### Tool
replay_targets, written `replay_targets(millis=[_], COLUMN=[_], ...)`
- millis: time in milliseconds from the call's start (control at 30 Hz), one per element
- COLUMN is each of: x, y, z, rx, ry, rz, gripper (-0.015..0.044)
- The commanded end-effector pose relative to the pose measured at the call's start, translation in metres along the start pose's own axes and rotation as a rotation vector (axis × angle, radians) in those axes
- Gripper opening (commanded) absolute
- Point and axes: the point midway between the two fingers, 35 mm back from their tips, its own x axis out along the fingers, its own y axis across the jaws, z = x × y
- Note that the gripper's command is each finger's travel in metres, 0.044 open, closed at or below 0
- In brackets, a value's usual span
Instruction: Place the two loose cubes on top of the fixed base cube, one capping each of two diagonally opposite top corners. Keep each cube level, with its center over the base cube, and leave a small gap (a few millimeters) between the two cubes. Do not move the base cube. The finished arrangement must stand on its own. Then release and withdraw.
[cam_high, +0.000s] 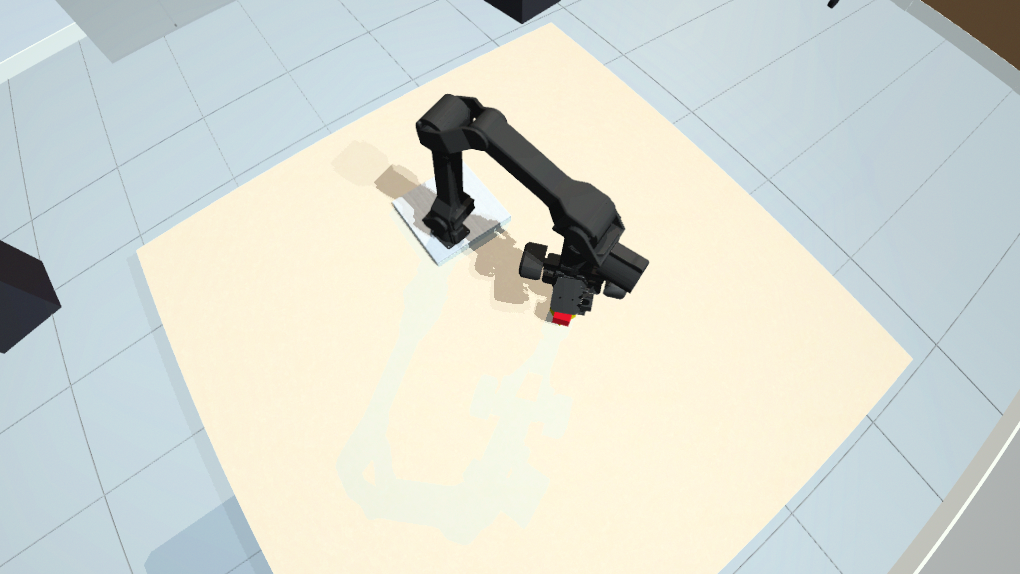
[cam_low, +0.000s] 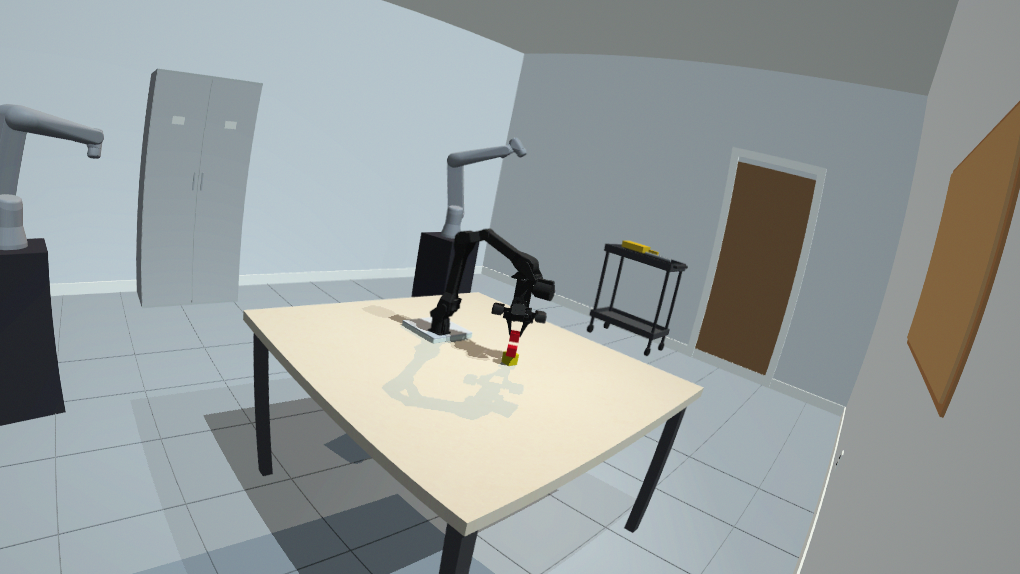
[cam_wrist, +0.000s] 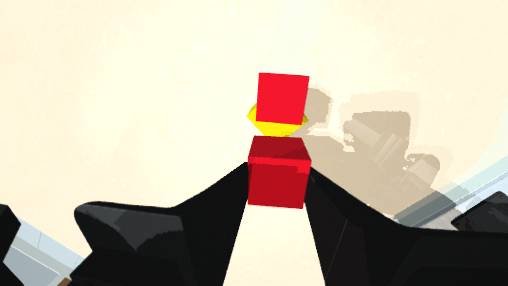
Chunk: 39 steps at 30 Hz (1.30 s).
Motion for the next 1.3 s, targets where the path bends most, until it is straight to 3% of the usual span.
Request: replay_targets(millis=[0, 1267], x=[0.009, 0.037], y=[-0.002, 0.0], z=[-0.001, -0.001], rx=[0.019, -0.036], ry=[0.015, -0.016], rz=[-0.003, -0.011], gripper=[0.0105, 0.0105])
